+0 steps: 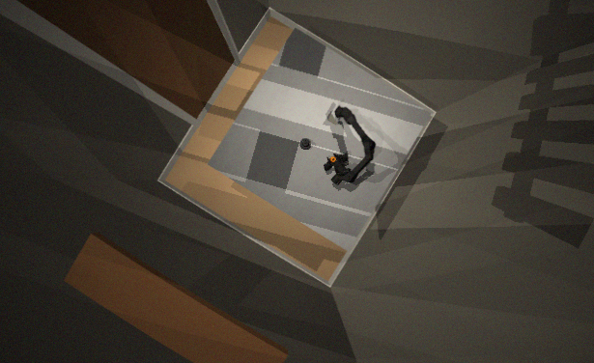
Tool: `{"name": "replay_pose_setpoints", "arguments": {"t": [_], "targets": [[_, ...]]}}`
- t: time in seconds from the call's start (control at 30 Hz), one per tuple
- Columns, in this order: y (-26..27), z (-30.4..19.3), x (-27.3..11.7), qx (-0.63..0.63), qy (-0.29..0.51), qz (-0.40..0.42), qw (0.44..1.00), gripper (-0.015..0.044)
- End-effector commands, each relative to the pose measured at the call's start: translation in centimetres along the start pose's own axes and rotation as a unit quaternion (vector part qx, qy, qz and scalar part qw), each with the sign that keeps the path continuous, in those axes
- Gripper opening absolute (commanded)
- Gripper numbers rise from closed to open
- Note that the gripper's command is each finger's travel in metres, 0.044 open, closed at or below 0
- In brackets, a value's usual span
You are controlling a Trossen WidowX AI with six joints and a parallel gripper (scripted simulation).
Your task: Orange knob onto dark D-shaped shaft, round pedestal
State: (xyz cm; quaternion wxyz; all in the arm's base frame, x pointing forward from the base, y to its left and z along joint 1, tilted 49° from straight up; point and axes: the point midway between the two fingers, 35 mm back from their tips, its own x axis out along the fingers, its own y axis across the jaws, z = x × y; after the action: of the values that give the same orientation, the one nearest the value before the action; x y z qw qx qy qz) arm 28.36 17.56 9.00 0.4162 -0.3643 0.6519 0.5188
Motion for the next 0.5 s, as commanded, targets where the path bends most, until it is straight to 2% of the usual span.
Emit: {"name": "replay_pose_setpoints", "arguments": {"t": [0.0,0.17,0.4,0.47], "targets": [[-0.01,-0.02,0.01,0.000,0.000,0.000,1.000,0.0260],[-0.01,-0.02,0.01,0.000,0.000,0.000,1.000,0.0260],[-0.01,-0.02,0.01,0.000,0.000,0.000,1.000,0.0440],[-0.01,-0.02,0.01,0.000,0.000,0.000,1.000,0.0440]]}}
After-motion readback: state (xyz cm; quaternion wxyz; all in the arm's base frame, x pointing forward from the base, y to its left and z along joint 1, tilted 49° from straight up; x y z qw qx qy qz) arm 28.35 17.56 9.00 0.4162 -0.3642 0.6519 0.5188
